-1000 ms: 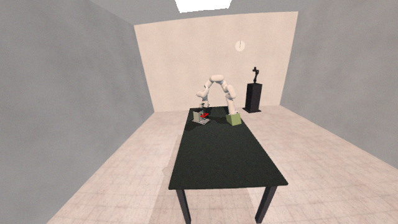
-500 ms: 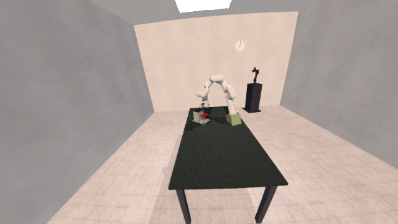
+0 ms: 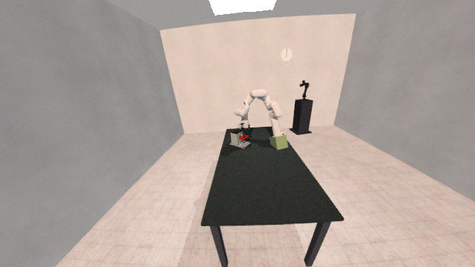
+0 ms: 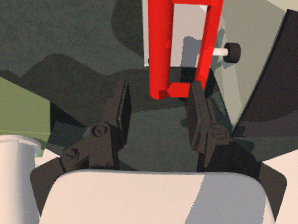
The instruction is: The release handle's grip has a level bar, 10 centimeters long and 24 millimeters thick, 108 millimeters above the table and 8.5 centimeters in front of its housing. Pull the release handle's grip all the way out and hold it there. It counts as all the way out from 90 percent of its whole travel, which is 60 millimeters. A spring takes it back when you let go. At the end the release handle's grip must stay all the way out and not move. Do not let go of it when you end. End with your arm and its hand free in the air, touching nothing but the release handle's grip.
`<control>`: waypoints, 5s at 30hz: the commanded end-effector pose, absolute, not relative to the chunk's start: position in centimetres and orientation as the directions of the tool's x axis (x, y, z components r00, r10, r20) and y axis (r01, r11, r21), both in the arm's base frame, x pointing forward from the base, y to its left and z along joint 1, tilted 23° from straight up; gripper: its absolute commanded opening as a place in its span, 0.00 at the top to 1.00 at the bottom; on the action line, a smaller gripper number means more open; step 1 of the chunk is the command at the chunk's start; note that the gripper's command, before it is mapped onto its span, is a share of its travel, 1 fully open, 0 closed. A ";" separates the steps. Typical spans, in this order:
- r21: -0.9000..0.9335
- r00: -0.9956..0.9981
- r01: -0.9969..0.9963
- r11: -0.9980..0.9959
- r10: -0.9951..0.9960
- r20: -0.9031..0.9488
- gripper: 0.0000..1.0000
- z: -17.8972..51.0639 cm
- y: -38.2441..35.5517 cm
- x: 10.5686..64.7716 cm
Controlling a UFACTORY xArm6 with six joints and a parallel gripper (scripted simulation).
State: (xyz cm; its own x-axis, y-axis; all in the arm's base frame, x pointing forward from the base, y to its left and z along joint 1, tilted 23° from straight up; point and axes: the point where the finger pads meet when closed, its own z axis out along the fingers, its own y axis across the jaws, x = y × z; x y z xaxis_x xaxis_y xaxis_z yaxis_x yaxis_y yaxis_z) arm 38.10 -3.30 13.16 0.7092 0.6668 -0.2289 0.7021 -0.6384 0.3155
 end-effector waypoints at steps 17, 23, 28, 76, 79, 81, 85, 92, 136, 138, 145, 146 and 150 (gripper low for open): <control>0.317 0.710 0.701 -0.638 0.667 -0.226 0.48 13.3 -3.3 38.2; 0.317 0.710 0.701 -0.638 0.667 -0.226 0.48 13.3 -3.3 38.2; 0.317 0.710 0.701 -0.638 0.667 -0.227 0.48 13.3 -3.3 38.2; 0.315 0.713 0.698 -0.643 0.662 -0.230 0.48 9.2 -4.9 38.6; 0.315 0.713 0.698 -0.643 0.662 -0.230 0.48 9.0 -4.9 38.6; 0.315 0.713 0.698 -0.643 0.662 -0.230 0.48 8.9 -5.0 38.7; 0.315 0.713 0.698 -0.643 0.662 -0.230 0.48 8.8 -5.0 38.7; 0.315 0.713 0.698 -0.643 0.662 -0.230 0.48 8.7 -5.0 38.7; 0.315 0.713 0.698 -0.643 0.662 -0.230 0.48 8.7 -5.0 38.8; 0.315 0.713 0.698 -0.643 0.662 -0.230 0.48 8.7 -5.0 38.8; 0.315 0.713 0.698 -0.643 0.662 -0.230 0.48 8.6 -5.1 38.8; 0.315 0.713 0.698 -0.643 0.662 -0.230 0.48 8.6 -5.1 38.8; 0.315 0.713 0.698 -0.643 0.662 -0.230 0.48 8.4 -5.2 38.8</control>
State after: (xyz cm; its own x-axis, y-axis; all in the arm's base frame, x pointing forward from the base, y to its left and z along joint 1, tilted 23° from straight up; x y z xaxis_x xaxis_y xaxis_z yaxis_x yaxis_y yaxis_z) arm 38.70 -5.16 8.45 0.7128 0.6619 -0.2321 0.6990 -0.6429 0.3131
